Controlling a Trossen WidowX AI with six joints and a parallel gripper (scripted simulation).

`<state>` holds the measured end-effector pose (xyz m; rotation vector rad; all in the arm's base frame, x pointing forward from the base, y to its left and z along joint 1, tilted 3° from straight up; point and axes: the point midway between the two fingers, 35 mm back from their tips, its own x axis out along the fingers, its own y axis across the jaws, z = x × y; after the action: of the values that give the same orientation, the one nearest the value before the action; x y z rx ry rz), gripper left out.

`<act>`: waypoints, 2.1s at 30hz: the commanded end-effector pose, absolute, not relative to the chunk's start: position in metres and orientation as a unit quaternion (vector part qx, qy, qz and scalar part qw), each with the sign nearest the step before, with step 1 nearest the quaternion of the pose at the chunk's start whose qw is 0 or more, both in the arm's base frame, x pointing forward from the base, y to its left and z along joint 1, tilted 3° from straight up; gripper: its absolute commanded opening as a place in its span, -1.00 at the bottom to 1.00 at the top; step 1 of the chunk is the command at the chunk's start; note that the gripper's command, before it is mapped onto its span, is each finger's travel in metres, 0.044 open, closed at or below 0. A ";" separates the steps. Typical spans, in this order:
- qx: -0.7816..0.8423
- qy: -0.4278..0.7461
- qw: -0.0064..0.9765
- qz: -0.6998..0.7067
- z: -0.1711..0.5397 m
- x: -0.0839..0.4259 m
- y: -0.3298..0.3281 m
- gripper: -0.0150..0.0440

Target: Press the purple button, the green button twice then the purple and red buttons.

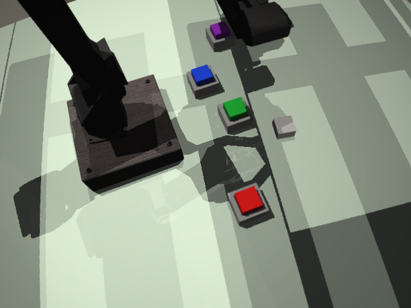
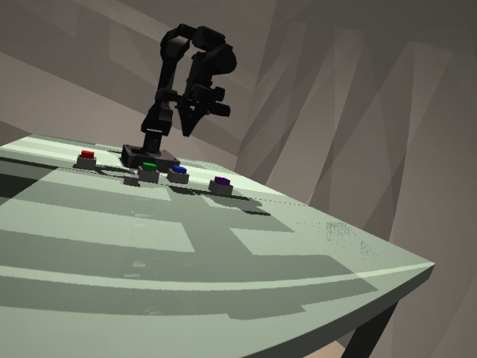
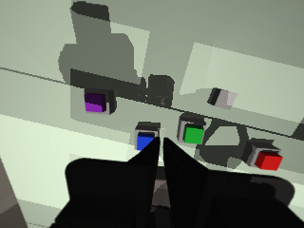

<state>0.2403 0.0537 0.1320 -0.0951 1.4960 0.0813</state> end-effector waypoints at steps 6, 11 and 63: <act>-0.045 0.677 0.733 0.041 0.131 0.240 0.178 -0.42; -0.045 0.677 0.733 0.041 0.131 0.239 0.180 -0.42; -0.045 0.677 0.733 0.041 0.034 0.246 0.180 -0.42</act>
<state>0.2474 0.1812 0.0358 -0.0939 1.4865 0.0943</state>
